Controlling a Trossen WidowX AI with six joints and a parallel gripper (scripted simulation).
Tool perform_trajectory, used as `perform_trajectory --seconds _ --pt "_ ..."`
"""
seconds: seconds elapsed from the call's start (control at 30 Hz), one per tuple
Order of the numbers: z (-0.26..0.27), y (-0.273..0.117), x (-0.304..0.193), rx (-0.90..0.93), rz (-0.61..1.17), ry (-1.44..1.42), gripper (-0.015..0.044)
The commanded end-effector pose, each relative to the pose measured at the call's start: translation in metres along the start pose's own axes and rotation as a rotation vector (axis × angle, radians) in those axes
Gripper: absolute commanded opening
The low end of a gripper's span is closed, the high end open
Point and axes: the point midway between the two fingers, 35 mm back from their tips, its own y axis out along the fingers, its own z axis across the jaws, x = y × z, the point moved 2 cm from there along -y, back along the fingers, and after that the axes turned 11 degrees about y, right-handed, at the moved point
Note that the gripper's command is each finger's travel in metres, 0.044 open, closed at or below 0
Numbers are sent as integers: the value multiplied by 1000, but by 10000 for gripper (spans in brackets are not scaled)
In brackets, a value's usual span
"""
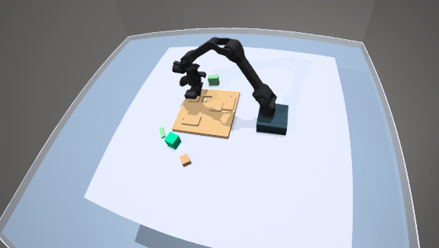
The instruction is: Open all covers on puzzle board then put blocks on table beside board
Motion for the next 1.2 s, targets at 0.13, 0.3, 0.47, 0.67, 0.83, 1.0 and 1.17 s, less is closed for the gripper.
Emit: perform_trajectory --seconds 0.13,0.3,0.47,0.67,0.83,1.0,1.17 --pt "1 -12 2 3 -1 5 0" --pt "1 -18 3 3 -1 5 0" --pt "1 -25 3 3 -1 5 0" --pt "-1 -26 -5 0 0 -115 0" --pt "-7 -32 -31 1 2 -508 0" --pt "-12 -36 -59 3 4 -901 0" --pt "-15 -37 -88 5 4 -1294 0"
